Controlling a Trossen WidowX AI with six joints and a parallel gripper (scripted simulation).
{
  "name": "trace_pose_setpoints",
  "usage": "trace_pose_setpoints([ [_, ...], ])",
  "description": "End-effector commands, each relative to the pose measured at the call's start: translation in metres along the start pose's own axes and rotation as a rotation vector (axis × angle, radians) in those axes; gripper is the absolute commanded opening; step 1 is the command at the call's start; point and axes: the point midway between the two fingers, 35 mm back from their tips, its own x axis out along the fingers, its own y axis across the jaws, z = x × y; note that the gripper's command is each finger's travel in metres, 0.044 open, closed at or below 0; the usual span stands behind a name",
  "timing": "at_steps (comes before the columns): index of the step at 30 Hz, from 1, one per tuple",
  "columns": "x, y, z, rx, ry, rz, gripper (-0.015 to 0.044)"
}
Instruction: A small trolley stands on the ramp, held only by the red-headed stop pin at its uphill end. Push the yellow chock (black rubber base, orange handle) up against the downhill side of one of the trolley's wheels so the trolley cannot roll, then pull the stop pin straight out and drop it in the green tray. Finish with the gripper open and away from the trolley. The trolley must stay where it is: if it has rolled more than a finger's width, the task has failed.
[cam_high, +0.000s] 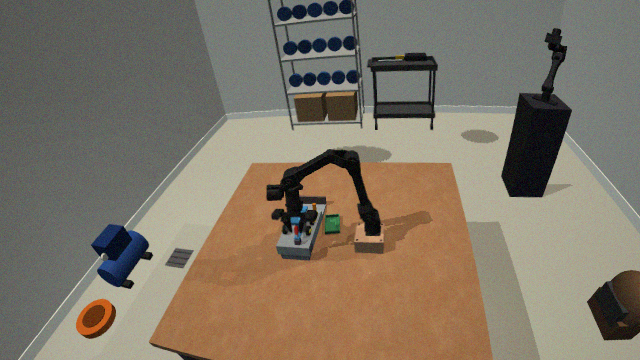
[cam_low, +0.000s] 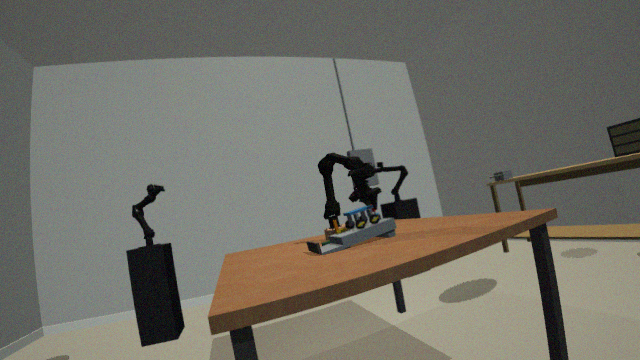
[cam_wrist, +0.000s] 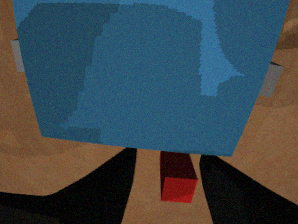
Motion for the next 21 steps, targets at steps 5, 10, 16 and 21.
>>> trace_pose_setpoints([
  [5,0.0112,-0.0022,0.0003,0.005,0.001,-0.005,0.019],
  [10,0.0082,-0.0012,0.0,0.0,0.0,-0.002,0.0085],
  [16,0.0082,-0.0012,0.0,0.0,0.0,-0.002,0.0045],
  [21,0.0076,-0.0012,-0.0001,0.001,0.0,-0.002,0.0],
])
